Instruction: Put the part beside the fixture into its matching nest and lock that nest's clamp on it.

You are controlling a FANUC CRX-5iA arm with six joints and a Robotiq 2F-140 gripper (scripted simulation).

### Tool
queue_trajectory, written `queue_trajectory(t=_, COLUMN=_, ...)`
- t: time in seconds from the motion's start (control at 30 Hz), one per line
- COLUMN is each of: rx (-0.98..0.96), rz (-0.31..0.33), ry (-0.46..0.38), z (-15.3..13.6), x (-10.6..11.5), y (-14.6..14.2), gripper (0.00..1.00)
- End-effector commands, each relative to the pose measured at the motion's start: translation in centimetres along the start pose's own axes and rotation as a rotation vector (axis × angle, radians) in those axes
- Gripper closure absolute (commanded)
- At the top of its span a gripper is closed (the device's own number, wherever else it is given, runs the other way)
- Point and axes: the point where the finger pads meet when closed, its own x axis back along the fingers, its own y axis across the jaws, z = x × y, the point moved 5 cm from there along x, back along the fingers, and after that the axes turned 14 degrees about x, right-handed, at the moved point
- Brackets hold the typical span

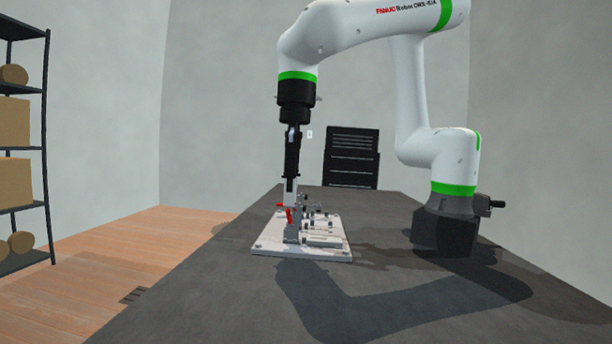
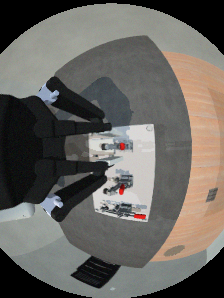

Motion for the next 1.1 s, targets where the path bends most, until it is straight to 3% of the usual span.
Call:
queue_trajectory(t=0.0, rx=0.000, rz=0.000, ry=0.001, z=0.04, x=-0.85, y=0.00, gripper=0.72)
queue_trajectory(t=1.07, rx=0.000, rz=0.000, ry=0.001, z=0.04, x=-1.33, y=0.00, gripper=0.72)
